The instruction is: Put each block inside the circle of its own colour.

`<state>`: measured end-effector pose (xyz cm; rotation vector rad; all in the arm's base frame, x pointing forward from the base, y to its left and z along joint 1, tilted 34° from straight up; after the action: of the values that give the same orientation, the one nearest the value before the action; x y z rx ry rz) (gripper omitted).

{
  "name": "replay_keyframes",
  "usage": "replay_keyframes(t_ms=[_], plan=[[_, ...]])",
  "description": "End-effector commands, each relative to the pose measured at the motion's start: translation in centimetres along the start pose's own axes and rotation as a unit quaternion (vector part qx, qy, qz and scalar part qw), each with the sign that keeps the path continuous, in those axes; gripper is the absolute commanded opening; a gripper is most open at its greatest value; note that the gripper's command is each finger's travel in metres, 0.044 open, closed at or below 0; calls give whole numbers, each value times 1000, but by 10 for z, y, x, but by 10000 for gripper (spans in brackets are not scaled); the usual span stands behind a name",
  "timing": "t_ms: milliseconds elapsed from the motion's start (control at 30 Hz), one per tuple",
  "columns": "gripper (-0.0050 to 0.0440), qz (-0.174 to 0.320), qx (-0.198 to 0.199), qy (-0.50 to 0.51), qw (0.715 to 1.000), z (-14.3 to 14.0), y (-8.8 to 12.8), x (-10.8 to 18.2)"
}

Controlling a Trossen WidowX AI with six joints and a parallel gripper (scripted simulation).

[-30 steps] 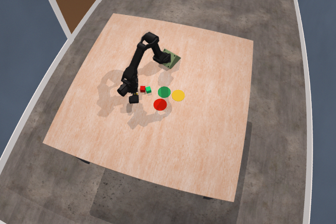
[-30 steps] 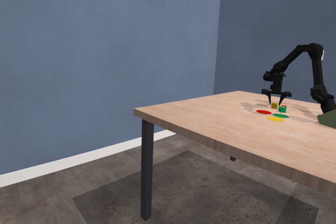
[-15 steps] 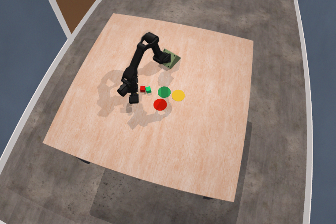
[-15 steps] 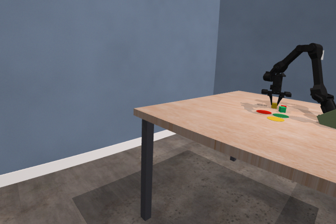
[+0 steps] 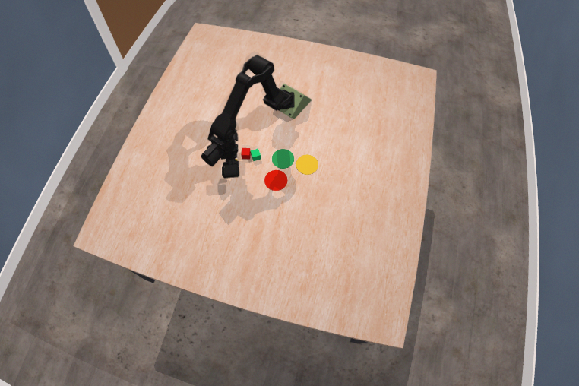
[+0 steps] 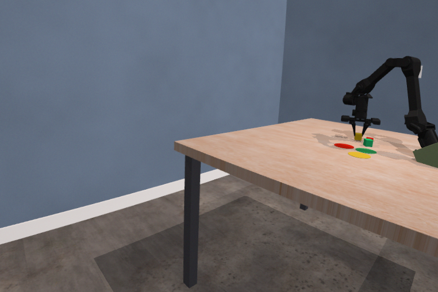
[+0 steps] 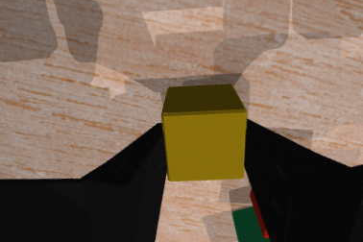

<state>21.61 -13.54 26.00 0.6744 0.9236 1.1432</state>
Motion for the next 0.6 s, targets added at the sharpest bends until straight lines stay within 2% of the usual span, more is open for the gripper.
replay_keyframes(t_ms=[0,567], plan=[[105,-13,-25,0,1000,6,24,-3],[105,-13,-25,0,1000,5,74,-2]])
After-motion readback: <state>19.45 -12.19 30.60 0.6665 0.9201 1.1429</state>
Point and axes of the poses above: the point midway between the two fingers, 35 mm back from their tips, its own y axis back along the fingers, its own z axis across the jaws, x = y × z, the point moved 8 cm from there along y, back along the fingers, and after that the axes turned 14 degrees about -y, right-handed, at the moved point
